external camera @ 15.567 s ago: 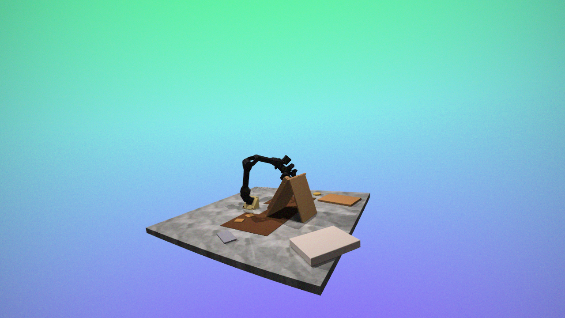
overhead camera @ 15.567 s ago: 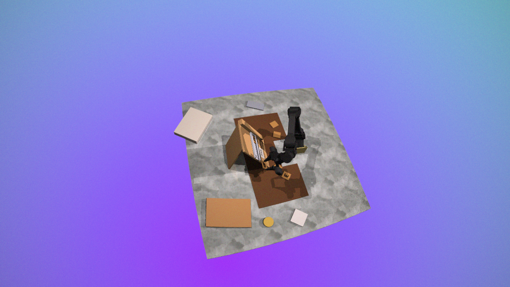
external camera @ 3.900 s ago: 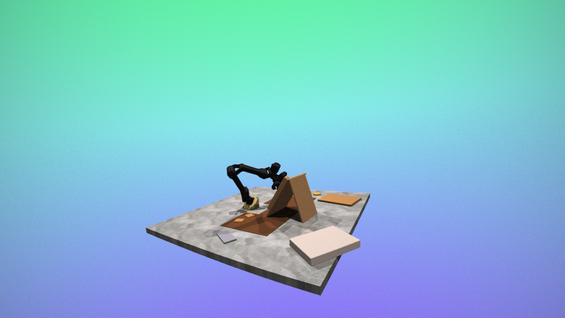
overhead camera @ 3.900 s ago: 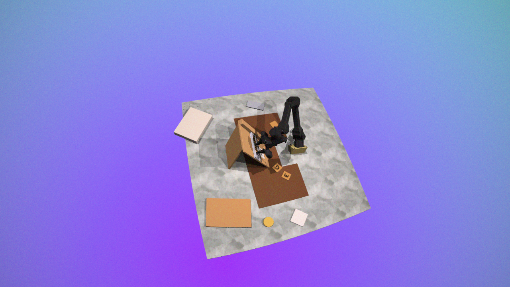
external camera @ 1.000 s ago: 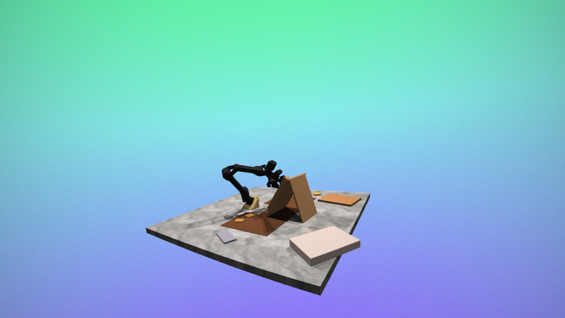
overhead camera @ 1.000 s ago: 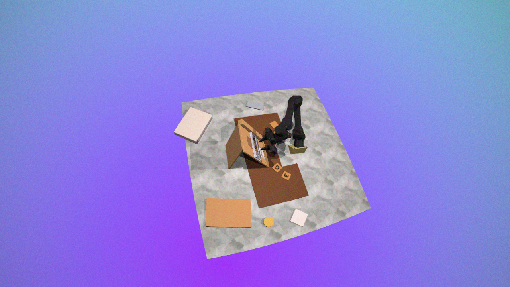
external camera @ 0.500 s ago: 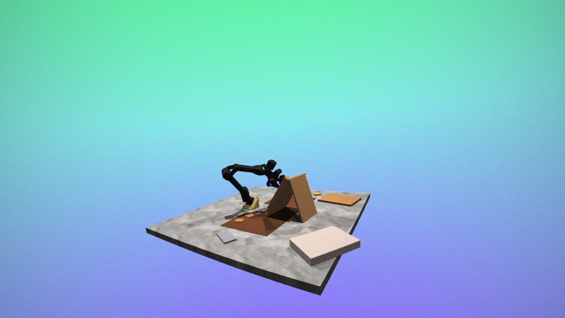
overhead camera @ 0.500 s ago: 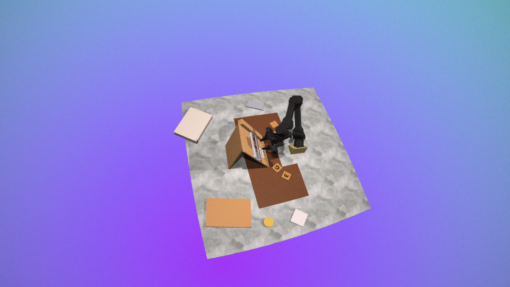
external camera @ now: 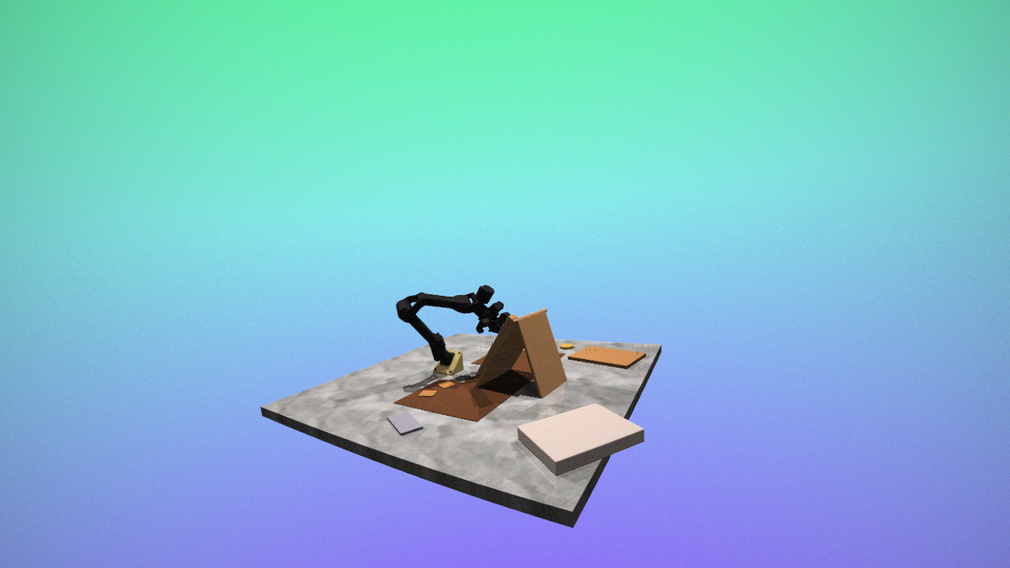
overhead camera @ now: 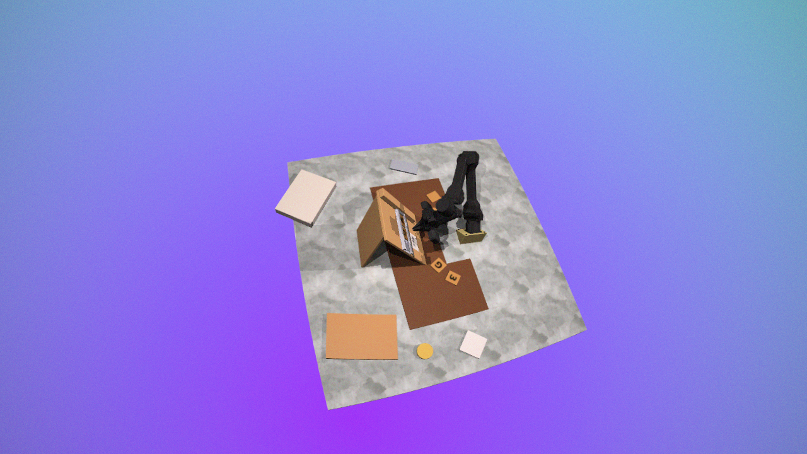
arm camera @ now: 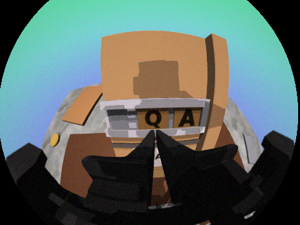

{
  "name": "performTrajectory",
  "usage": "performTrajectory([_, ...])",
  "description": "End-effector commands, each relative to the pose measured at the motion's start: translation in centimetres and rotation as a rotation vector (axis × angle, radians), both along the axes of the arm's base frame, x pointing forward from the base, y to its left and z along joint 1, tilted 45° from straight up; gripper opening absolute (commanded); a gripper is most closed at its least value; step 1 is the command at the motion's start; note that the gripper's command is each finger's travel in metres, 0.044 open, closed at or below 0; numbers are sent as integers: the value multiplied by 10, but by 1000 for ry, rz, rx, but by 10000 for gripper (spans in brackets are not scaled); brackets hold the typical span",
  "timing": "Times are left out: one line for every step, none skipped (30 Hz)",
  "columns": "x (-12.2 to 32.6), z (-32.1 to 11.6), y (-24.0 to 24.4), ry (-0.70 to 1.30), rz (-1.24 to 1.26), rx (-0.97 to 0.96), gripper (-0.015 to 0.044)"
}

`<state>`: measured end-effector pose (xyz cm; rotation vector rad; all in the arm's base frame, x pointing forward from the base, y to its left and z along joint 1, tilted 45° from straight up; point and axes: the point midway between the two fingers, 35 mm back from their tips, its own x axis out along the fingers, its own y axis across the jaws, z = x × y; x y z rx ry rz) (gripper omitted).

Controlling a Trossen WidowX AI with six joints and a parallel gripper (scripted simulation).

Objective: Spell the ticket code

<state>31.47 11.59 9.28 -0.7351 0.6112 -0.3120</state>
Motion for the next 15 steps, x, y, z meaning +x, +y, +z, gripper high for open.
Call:
performTrajectory([0,0,0,0,0,0,0])
performTrajectory([0,0,0,0,0,0,0])
performTrajectory([0,0,0,0,0,0,0])
performTrajectory([1,0,1,4,-1,1,0])
performTrajectory([3,-1,3,18,-4,4,0])
performTrajectory([6,-2,6,40,-12,9,0])
performTrajectory([10,-4,10,67,-23,16,0])
performTrajectory([14,-6,13,94,-35,22,0])
performTrajectory([17,-7,16,120,-50,28,0])
performTrajectory([20,-9,19,147,-65,33,0])
performTrajectory([23,-10,21,173,-82,39,0])
performTrajectory([25,-12,23,199,-101,44,0])
performTrajectory([27,-13,25,225,-121,49,0])
performTrajectory([29,-14,27,251,-142,53,0])
performTrajectory([30,-15,28,276,-165,56,0])
